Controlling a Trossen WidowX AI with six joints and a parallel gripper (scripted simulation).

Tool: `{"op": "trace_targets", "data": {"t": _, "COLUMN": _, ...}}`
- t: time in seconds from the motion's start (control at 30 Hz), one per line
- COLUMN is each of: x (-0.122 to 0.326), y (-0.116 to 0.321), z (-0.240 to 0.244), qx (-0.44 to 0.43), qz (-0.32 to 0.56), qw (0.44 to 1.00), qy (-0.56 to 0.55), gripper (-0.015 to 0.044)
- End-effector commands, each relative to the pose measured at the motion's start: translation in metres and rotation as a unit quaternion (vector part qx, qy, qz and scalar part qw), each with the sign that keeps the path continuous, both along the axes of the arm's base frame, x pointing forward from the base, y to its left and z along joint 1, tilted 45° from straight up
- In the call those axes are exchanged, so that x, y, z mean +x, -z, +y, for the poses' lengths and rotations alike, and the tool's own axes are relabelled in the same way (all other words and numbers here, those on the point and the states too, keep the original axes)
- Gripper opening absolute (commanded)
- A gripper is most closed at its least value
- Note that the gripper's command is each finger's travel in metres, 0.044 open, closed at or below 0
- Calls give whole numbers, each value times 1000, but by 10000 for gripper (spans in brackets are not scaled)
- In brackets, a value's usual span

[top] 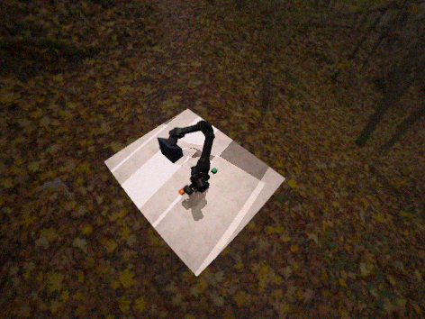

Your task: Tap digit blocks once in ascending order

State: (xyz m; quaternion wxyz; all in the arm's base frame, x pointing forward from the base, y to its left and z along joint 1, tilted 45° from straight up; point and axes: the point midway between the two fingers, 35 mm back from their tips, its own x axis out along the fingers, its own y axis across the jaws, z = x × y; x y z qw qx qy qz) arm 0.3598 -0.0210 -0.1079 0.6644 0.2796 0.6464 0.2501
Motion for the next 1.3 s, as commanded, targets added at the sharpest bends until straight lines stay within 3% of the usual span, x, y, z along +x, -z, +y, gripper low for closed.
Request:
{"op": "trace_targets", "data": {"t": 0.0, "x": -2, "y": 6, "z": 6, "qx": 4, "qz": 4, "qw": 1000, "qy": 2, "gripper": 20}}
{"op": "trace_targets", "data": {"t": 0.57, "x": -3, "y": -15, "z": -15, "qx": 4, "qz": 4, "qw": 1000, "qy": 2, "gripper": 20}}
{"op": "trace_targets", "data": {"t": 0.73, "x": -6, "y": -68, "z": -68, "qx": 2, "qz": 5, "qw": 1000, "qy": 2, "gripper": 20}}
{"op": "trace_targets", "data": {"t": 0.87, "x": -6, "y": -71, "z": -70, "qx": 2, "qz": 5, "qw": 1000, "qy": 2, "gripper": 20}}
{"op": "trace_targets", "data": {"t": 1.27, "x": -50, "y": -174, "z": 24, "qx": -2, "qz": 7, "qw": 1000, "qy": 4, "gripper": 20}}
